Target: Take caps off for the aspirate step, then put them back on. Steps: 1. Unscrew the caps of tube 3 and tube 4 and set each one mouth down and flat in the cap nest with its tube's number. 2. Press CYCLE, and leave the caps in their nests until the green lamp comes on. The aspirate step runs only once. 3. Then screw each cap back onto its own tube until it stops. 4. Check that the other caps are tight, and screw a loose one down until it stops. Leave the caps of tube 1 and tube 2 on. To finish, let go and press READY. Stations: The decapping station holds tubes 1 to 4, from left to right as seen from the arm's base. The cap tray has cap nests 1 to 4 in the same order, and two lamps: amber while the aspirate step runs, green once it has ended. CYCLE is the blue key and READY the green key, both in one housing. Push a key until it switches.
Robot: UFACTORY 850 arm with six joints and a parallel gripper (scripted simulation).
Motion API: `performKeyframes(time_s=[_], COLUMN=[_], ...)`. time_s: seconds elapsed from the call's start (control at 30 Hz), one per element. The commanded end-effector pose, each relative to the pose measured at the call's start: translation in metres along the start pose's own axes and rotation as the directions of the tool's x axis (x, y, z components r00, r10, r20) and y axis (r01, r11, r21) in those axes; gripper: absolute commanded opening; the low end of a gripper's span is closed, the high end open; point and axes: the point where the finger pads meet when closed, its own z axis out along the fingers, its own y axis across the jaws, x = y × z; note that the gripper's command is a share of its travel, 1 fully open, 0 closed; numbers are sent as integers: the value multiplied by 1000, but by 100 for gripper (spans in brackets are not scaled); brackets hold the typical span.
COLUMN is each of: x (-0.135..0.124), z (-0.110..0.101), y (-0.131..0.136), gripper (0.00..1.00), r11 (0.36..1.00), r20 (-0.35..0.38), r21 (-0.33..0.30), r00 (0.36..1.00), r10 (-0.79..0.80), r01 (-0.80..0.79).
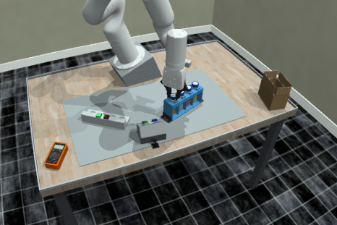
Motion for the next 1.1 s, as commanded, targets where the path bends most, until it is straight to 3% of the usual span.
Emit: performKeyframes(time_s=[0.0, 0.3, 0.7, 0.93, 0.97, 1.07], x=[0, 0, 0, 0, 0, 0], z=[0, 0, 1, 1, 1, 1], y=[0, 0, 0, 0, 0, 0], gripper=[0, 0, 0, 0, 46, 46], r11=[991, 933, 728, 728, 728, 728], r20=[1, 1, 0, 0, 0, 0], r21=[-2, -2, -2, -2, -2, -2], r00=[991, 933, 728, 728, 728, 728], r10=[136, 361, 685, 685, 685, 685], r01=[-136, -361, -685, -685, -685, -685])
